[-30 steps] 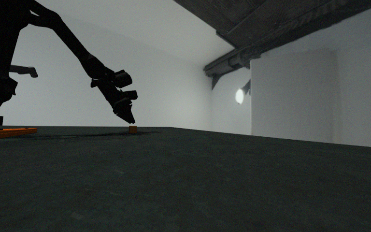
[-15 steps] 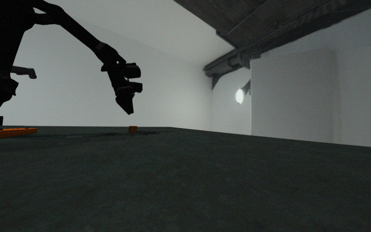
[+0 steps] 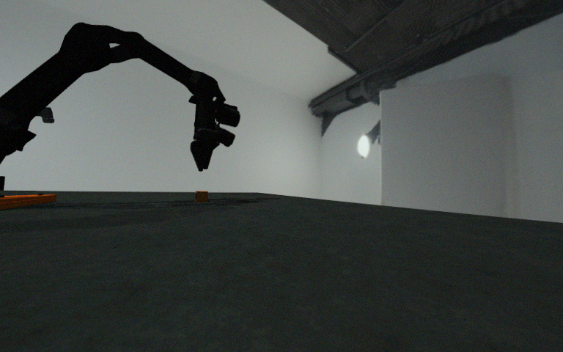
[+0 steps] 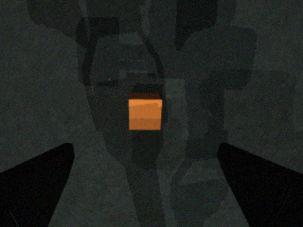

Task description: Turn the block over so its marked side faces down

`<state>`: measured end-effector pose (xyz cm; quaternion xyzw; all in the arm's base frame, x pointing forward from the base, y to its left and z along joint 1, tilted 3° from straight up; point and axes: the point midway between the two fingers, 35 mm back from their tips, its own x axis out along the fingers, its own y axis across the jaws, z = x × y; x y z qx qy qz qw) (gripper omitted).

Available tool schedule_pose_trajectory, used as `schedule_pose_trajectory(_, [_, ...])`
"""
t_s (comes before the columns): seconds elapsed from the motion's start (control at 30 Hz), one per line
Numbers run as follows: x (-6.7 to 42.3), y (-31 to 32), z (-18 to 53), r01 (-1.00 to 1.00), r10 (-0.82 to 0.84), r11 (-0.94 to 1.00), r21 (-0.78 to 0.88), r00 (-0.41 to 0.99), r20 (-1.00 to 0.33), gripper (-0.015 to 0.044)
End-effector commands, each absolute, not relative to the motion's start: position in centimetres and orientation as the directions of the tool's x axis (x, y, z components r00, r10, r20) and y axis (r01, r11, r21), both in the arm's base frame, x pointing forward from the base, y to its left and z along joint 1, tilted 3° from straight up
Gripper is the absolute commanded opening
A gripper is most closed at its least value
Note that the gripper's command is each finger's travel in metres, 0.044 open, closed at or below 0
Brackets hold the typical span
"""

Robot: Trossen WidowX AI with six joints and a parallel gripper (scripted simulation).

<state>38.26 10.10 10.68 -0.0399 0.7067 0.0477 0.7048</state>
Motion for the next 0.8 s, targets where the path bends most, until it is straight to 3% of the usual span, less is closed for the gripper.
schedule_pose_trajectory(0.0, [38.2, 10.1, 10.2, -0.127, 0.014, 0.992, 0.016, -0.016, -1.000, 0.0440])
schedule_pose_trajectory(0.77, [38.2, 10.2, 4.6, -0.127, 0.014, 0.992, 0.016, -0.016, -1.000, 0.0440])
